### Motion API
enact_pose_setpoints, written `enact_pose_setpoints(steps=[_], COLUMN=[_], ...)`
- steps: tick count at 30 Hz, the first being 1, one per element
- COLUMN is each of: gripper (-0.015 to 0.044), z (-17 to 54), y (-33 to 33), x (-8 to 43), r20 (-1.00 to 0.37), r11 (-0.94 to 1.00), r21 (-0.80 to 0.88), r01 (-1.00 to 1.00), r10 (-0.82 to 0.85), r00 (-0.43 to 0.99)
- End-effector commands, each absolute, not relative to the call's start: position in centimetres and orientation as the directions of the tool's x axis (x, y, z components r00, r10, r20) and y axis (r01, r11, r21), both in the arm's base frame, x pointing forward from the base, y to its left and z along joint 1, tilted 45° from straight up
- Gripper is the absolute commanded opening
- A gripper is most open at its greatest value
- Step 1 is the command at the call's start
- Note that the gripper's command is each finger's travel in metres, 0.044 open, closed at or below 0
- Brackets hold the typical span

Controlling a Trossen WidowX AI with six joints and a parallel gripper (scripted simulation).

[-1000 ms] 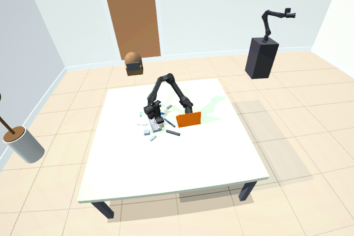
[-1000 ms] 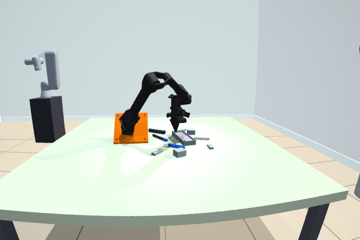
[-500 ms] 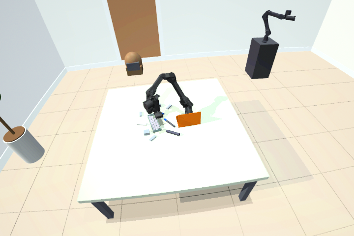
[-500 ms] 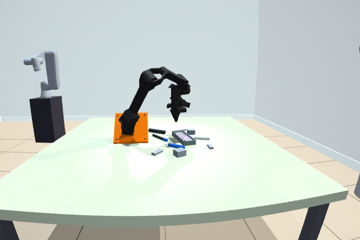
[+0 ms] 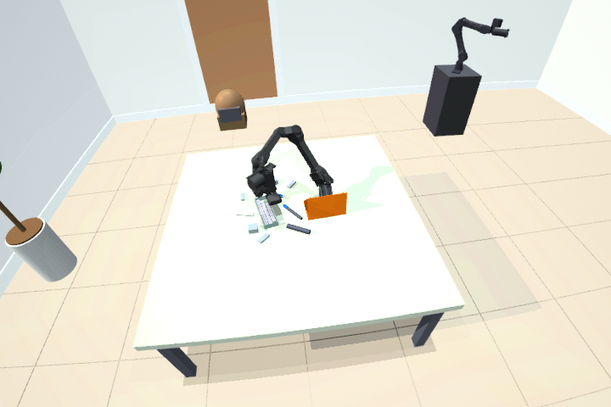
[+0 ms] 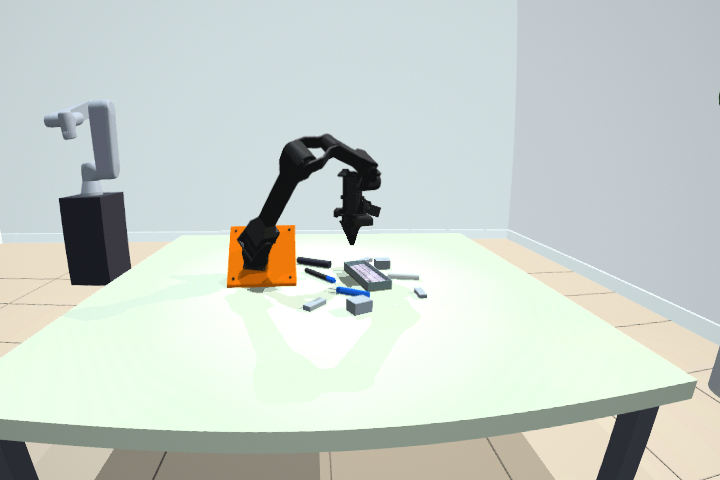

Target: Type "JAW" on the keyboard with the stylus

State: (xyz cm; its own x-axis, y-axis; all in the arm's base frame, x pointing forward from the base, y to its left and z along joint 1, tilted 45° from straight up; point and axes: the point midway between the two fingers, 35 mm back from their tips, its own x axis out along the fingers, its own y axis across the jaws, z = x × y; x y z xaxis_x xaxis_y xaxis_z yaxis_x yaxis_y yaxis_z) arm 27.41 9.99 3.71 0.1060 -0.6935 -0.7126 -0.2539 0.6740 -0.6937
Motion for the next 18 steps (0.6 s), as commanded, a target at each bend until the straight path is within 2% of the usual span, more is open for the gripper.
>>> enact_pose_setpoints(steps=[1, 6, 11, 12, 18], gripper=[0.0, 0.0, 0.0131, 0.015, 0.015], z=[3.7, 3.7, 4.0, 4.3, 7.2], y=[10.0, 10.0, 9.2, 8.5, 1.9], x=[27.4, 27.4, 27.7, 27.8, 28.5], r20=[-0.713, -0.713, -0.721, -0.728, -0.782], r11=[0.674, 0.674, 0.696, 0.711, 0.767], r21=[-0.694, -0.694, -0.686, -0.68, -0.623], r01=[-0.254, -0.254, -0.213, -0.18, 0.154], r10=[-0.693, -0.693, -0.688, -0.683, -0.606], r00=[0.106, 0.106, 0.077, 0.056, -0.147])
